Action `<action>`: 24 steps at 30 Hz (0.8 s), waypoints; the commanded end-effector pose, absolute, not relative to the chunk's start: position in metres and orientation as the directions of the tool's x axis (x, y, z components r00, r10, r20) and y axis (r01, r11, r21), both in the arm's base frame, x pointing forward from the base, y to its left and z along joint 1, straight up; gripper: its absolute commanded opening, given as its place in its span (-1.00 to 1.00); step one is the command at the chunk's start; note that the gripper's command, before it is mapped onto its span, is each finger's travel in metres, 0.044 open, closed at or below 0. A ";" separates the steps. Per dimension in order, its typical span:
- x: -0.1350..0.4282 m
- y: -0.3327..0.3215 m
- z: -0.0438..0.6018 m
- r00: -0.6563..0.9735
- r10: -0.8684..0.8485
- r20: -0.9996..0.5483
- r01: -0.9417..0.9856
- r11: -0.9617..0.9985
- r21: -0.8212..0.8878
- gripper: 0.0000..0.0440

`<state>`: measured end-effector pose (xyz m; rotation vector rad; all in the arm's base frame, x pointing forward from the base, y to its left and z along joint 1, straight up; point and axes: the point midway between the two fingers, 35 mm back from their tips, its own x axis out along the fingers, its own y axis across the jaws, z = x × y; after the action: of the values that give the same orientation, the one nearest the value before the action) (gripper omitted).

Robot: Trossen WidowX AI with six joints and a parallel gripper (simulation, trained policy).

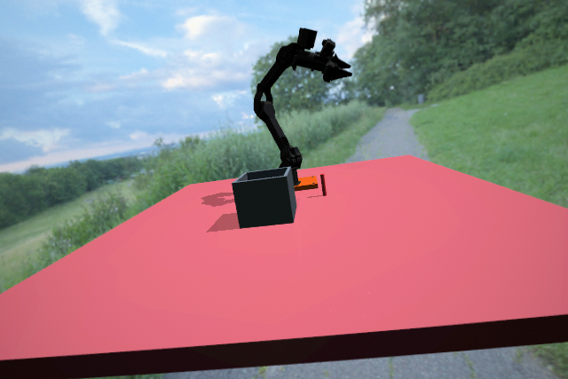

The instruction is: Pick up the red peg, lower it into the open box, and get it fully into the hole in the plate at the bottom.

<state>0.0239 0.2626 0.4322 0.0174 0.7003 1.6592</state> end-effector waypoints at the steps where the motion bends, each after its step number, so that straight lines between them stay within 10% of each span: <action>1: 0.028 0.262 0.429 -0.210 0.901 -0.380 -0.888 -0.014 0.460 0.92; 24: 0.119 0.249 0.328 0.038 0.750 -0.660 -0.454 0.601 0.658 1.00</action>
<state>0.1100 0.2511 0.3415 0.2722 1.1613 1.0266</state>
